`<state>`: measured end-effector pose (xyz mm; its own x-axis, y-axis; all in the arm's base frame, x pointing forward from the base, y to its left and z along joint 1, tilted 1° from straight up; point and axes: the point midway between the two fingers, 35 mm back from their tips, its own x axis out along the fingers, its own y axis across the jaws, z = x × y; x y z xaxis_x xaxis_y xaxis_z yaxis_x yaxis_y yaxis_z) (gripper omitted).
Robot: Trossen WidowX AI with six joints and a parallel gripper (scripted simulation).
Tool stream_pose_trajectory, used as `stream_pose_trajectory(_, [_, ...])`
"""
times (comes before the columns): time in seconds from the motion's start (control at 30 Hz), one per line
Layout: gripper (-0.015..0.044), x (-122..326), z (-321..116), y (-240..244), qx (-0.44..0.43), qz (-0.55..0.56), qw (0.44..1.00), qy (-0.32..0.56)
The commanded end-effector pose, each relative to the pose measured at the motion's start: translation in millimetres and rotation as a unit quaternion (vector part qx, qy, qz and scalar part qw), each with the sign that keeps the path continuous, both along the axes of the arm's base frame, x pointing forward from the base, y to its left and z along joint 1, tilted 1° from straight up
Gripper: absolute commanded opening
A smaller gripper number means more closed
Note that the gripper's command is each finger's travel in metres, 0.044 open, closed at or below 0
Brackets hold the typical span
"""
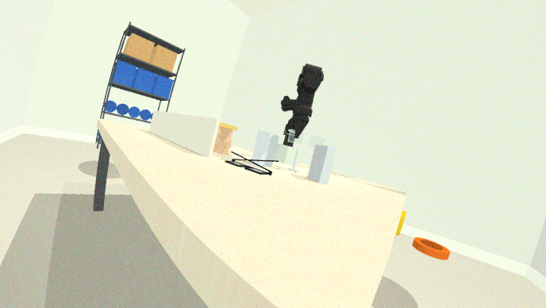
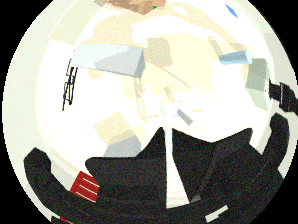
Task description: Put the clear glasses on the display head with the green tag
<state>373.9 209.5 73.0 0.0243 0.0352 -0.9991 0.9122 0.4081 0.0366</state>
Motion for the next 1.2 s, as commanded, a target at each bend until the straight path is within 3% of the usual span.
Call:
stream_pose_trajectory(0.0, [0.0, 1, -13, 2, 0.0, 0.006, 1.0, 0.001])
stream_pose_trajectory(0.27, [0.0, 1, -58, 3, 0.0, 0.006, 1.0, 0.001])
stream_pose_trajectory(1.17, [0.0, 4, -59, 17, 0.0, 0.006, 1.0, 0.001])
